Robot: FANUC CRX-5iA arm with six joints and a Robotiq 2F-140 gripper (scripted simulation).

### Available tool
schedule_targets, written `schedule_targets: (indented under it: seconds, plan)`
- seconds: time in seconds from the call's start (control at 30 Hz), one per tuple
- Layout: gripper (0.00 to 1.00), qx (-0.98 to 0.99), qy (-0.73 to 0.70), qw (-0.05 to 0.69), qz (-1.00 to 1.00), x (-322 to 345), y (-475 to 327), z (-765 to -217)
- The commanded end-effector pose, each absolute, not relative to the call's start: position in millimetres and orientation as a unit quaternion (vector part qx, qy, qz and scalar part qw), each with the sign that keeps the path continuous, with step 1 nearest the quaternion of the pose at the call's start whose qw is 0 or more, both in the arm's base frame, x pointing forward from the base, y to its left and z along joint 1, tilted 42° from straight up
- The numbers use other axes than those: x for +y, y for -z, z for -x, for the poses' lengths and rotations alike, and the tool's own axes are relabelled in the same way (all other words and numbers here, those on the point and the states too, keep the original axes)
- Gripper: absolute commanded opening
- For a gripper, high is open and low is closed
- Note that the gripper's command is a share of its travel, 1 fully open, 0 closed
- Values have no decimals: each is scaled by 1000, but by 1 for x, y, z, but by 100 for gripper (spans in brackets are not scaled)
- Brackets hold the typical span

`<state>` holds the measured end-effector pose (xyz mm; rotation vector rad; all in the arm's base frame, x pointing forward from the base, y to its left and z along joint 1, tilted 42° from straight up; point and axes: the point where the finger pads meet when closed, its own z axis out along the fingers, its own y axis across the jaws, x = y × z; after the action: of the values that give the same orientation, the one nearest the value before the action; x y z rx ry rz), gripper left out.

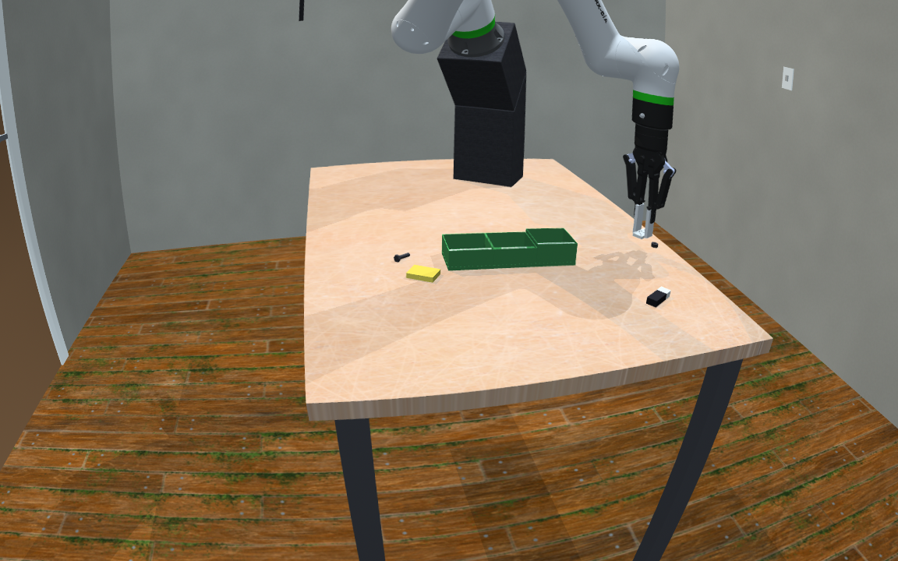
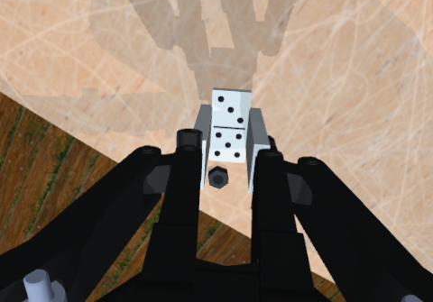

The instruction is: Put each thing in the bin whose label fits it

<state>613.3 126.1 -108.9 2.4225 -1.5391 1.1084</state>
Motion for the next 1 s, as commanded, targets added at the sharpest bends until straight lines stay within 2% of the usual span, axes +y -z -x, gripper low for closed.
schedule_targets:
  seconds: [0.0,0.67,0.97]
  plan:
    - [21,-500,-360,33,-787,131,101,-608]
    - [21,-500,-360,33,-787,137,89,-599]
    - [21,-500,-360,33,-787,99,74,-590]
